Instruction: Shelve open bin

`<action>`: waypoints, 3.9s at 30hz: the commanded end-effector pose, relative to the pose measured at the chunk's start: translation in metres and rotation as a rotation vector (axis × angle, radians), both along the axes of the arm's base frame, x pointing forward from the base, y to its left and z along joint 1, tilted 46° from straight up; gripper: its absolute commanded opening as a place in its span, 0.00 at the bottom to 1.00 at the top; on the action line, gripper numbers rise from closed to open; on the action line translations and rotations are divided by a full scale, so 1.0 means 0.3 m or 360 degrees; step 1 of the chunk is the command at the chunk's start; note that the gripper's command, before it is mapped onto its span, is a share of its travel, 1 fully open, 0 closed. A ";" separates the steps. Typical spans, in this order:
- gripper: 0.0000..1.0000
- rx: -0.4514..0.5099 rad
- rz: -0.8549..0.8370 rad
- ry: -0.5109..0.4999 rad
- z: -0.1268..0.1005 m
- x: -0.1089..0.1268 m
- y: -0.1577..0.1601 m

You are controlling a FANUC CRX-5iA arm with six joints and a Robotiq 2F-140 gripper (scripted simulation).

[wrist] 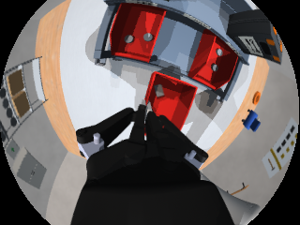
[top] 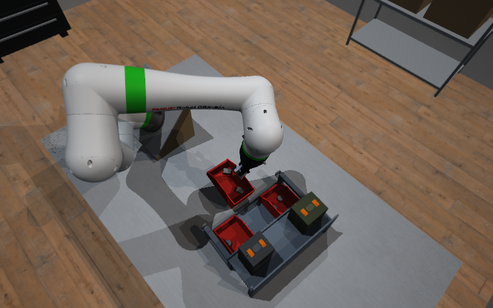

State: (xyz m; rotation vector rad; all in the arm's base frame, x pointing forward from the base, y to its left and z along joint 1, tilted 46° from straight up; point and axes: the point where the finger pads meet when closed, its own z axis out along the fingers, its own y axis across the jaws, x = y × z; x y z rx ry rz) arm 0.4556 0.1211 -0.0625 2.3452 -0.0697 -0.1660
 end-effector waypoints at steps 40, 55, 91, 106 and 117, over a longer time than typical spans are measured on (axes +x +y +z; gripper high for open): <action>0.00 0.0000 -0.0017 0.0018 0.002 0.003 0.003; 0.00 0.0000 -0.0017 0.0018 0.002 0.004 0.003; 0.00 0.0000 -0.0017 0.0018 0.005 0.057 0.006; 0.00 0.0000 -0.0017 0.0018 0.008 0.103 0.009; 0.00 0.0000 -0.0017 0.0018 0.011 0.148 0.012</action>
